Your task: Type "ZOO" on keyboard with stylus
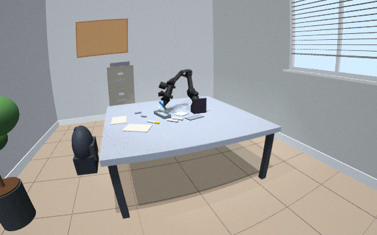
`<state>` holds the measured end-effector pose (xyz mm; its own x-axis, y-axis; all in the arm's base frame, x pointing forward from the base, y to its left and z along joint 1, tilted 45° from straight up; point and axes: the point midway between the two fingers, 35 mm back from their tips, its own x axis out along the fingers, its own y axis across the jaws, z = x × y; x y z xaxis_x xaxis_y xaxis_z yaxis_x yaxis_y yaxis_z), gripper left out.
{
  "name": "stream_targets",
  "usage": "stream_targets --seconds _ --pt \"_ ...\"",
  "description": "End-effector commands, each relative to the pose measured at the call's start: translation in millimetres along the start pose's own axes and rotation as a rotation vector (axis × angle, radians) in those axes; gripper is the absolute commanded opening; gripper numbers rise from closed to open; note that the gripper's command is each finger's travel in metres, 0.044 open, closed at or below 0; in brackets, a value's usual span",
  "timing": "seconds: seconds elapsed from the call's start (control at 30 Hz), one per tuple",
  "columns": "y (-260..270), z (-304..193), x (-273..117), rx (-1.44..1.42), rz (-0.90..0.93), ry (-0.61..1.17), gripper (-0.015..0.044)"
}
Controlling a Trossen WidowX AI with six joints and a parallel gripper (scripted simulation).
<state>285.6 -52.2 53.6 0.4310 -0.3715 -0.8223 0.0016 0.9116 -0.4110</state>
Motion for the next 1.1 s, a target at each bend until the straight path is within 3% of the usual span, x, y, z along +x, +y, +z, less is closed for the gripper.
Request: stream_targets --seconds 0.0,0.53,1.07 --pt "3 4 -3 -0.075 -0.002 -0.098 0.0" --pt "7 24 -35 -0.366 -0.135 -0.513 0.0" --pt "-4 11 -10 -0.379 -0.145 -0.529 0.0"
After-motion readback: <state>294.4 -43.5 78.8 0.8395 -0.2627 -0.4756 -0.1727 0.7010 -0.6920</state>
